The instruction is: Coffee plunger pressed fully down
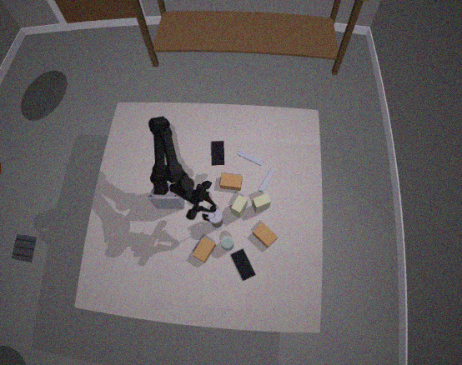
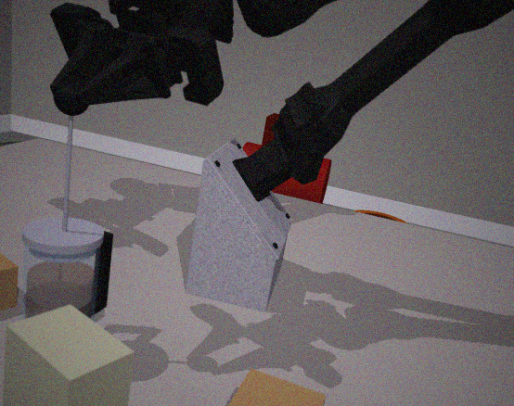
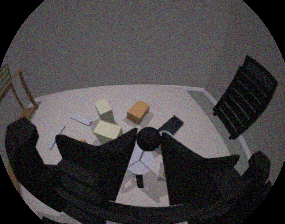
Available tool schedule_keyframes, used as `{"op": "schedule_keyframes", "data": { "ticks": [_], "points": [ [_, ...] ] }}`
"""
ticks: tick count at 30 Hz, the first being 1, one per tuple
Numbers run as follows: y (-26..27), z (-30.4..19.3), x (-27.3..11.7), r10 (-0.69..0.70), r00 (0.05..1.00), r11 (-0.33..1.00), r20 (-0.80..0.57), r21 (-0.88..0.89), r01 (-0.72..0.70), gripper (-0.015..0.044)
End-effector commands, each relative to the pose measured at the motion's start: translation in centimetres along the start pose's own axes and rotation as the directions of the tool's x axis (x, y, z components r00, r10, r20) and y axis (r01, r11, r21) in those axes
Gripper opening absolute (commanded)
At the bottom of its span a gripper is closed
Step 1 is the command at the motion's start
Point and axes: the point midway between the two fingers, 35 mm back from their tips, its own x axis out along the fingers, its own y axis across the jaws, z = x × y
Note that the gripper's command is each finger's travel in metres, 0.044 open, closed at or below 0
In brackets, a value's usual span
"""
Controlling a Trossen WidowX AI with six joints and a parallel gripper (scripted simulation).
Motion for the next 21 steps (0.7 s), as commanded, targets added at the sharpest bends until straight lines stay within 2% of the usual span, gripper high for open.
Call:
{"op": "schedule_keyframes", "data": {
  "ticks": [1, 21],
  "points": [
    [0.0, 0.0, 0.1, 0.000, 1.000, 1.000, -0.001, 0.006, 0.000, 0.0119],
    [-0.4, -2.2, 2.2, -0.003, 1.000, 1.000, -0.004, 0.005, 0.003, 0.0119]
  ]
}}
